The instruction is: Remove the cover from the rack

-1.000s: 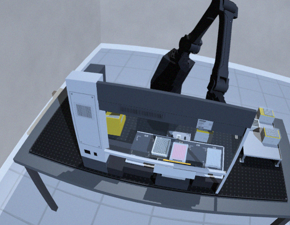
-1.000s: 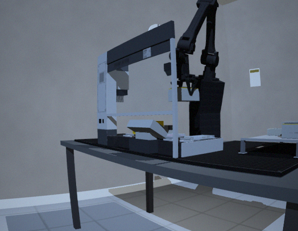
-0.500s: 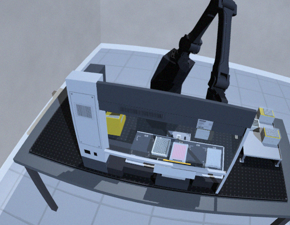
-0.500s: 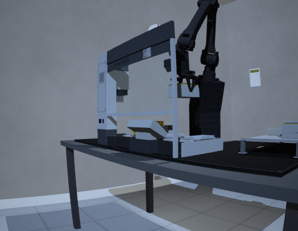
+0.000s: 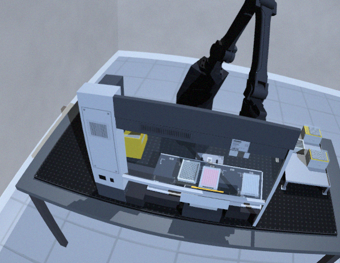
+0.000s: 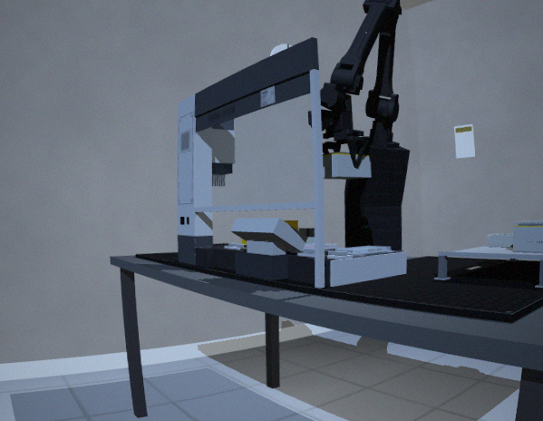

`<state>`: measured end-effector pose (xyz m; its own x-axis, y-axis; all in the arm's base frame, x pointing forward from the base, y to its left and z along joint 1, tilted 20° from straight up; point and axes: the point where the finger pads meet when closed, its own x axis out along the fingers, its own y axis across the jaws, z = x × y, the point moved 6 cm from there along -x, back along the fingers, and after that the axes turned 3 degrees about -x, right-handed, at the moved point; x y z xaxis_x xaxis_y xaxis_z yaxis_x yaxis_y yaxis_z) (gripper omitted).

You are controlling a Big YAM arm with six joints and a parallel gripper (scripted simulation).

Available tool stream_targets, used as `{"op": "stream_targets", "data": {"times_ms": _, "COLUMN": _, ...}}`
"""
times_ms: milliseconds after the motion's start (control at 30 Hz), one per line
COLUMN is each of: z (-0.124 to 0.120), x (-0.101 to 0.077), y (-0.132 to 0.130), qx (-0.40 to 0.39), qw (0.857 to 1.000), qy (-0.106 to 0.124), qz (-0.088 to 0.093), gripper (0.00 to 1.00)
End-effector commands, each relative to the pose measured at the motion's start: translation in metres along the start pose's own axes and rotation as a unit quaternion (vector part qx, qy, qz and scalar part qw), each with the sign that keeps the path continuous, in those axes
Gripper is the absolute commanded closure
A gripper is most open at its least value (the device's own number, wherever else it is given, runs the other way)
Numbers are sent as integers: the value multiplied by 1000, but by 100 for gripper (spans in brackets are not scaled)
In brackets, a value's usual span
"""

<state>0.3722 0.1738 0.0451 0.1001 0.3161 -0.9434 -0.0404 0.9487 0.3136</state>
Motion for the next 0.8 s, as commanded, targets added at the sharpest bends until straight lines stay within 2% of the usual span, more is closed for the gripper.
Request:
{"op": "stream_targets", "data": {"times_ms": 0, "z": -10, "x": -8, "y": 9, "qx": 0, "qw": 1000, "qy": -18, "qz": 6, "gripper": 100}}
{"op": "stream_targets", "data": {"times_ms": 267, "z": -50, "x": -6, "y": 10, "qx": 1, "qw": 1000, "qy": -17, "qz": 7, "gripper": 100}}
{"op": "stream_targets", "data": {"times_ms": 333, "z": -50, "x": -6, "y": 10, "qx": 1, "qw": 1000, "qy": -17, "qz": 7, "gripper": 100}}
{"op": "stream_targets", "data": {"times_ms": 767, "z": -115, "x": -4, "y": 12, "qx": 1, "qw": 1000, "qy": -15, "qz": 7, "gripper": 100}}
